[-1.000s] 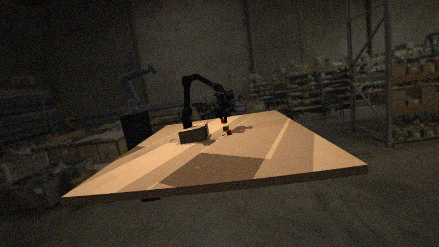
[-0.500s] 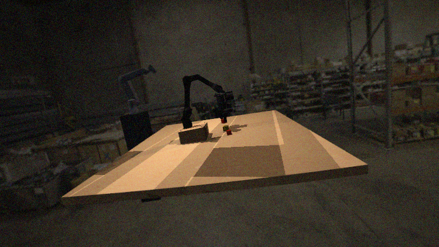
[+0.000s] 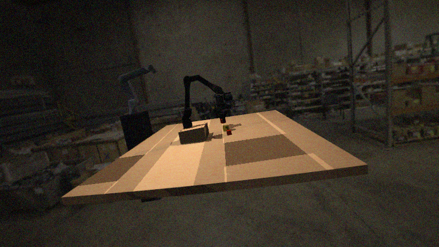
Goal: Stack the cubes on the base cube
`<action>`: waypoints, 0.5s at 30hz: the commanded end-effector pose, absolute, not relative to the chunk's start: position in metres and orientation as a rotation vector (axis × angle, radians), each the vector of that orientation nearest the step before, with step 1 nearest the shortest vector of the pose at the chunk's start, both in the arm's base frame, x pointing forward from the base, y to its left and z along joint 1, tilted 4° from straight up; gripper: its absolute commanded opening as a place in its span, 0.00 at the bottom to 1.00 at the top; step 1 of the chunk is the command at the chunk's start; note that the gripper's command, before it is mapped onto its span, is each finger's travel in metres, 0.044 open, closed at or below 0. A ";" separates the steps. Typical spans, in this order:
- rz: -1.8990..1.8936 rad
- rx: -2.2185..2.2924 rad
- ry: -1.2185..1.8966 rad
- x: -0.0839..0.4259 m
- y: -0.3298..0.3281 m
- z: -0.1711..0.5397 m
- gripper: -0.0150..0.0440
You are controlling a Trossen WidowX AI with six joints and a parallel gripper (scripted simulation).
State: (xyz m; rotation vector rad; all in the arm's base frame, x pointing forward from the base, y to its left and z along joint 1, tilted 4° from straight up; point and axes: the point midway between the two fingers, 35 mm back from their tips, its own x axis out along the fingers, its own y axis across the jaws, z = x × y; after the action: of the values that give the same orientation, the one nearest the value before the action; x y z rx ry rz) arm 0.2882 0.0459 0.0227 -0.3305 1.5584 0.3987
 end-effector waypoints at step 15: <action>0.383 -0.311 1.563 0.286 0.048 0.007 0.43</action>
State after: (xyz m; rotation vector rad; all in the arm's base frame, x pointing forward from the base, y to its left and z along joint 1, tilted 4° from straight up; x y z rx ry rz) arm 0.2890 0.0480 0.0138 -0.3183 1.5555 0.3853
